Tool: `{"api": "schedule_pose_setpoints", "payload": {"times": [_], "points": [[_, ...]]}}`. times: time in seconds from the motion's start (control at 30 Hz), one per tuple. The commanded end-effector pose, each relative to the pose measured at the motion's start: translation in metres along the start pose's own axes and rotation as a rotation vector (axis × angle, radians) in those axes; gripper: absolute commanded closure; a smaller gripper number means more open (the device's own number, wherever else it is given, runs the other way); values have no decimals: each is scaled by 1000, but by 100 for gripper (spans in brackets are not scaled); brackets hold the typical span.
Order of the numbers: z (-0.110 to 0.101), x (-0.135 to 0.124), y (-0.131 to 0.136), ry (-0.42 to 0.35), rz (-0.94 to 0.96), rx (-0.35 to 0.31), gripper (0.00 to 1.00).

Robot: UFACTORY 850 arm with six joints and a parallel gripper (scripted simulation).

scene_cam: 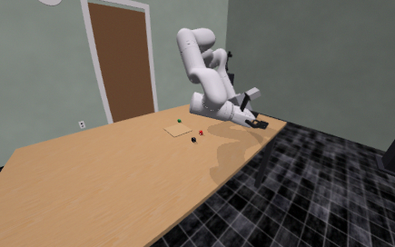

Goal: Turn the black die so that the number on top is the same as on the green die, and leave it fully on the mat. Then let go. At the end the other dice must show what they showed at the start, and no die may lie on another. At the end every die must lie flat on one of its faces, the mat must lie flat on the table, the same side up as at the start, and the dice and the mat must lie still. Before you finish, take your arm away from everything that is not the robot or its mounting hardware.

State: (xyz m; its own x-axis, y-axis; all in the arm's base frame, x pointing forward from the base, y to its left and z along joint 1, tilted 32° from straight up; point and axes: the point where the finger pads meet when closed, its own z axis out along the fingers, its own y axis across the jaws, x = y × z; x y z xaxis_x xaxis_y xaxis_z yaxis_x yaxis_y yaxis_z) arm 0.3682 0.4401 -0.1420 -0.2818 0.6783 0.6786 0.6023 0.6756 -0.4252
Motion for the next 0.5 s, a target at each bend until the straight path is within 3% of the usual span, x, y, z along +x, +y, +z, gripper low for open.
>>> {"api": "schedule_pose_setpoints", "payload": {"times": [0.0,0.03,0.07,0.1,0.47], "points": [[-17,2,13,-15,47,-105,0],[-21,2,16,-17,59,-126,0],[-38,1,23,-25,104,-199,0],[-38,1,23,-25,104,-200,0],[-110,-11,41,-60,300,-475,0]]}}
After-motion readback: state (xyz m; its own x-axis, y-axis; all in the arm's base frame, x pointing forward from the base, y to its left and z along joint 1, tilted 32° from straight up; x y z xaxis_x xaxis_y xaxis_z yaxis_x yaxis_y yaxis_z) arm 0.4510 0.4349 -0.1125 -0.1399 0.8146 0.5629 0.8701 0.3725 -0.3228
